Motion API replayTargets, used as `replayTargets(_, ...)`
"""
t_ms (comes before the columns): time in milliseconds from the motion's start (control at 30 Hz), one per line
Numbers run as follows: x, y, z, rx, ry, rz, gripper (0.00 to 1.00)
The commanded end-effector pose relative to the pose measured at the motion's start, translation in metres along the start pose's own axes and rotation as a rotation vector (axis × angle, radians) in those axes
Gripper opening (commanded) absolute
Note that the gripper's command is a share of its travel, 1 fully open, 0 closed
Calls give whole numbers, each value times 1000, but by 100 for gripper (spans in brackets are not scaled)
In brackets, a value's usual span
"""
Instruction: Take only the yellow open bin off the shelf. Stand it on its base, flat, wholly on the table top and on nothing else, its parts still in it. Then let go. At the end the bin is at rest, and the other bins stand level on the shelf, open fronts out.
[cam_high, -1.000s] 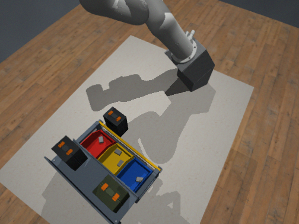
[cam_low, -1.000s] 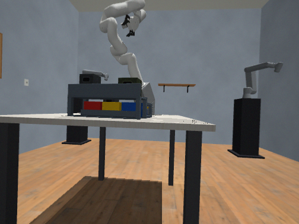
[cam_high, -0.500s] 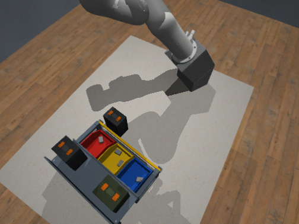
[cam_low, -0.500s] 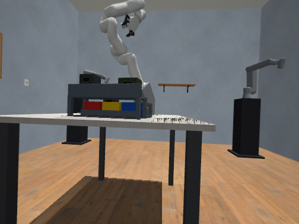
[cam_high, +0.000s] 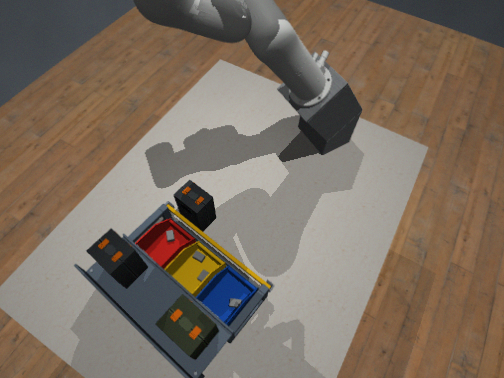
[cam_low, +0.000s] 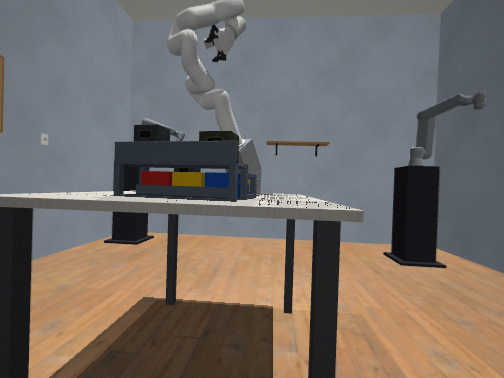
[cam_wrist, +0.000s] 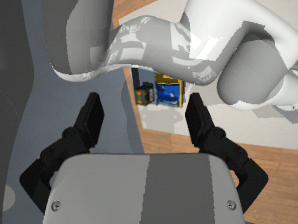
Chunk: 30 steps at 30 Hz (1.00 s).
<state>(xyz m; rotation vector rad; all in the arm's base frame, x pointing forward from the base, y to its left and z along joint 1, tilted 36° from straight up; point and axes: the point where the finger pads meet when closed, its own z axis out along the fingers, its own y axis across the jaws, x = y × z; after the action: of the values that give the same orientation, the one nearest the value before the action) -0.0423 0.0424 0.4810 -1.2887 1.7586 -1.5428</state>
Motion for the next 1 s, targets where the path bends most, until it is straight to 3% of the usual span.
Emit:
replayTargets(0,47,7,9,128,-33,-213,100)
replayTargets(167,47,7,9,128,-33,-213,100)
replayTargets(200,10,1,2,26,-7,-44,100)
replayTargets(333,49,7,9,133,-34,-220,100)
replayTargets(733,49,7,9,133,-34,-220,100)
replayTargets(767,11,2,2,30,-8,-52,100)
replayTargets(900,50,7,9,137,-35,-228,100)
replayTargets(967,50,7,9,137,-35,-228,100)
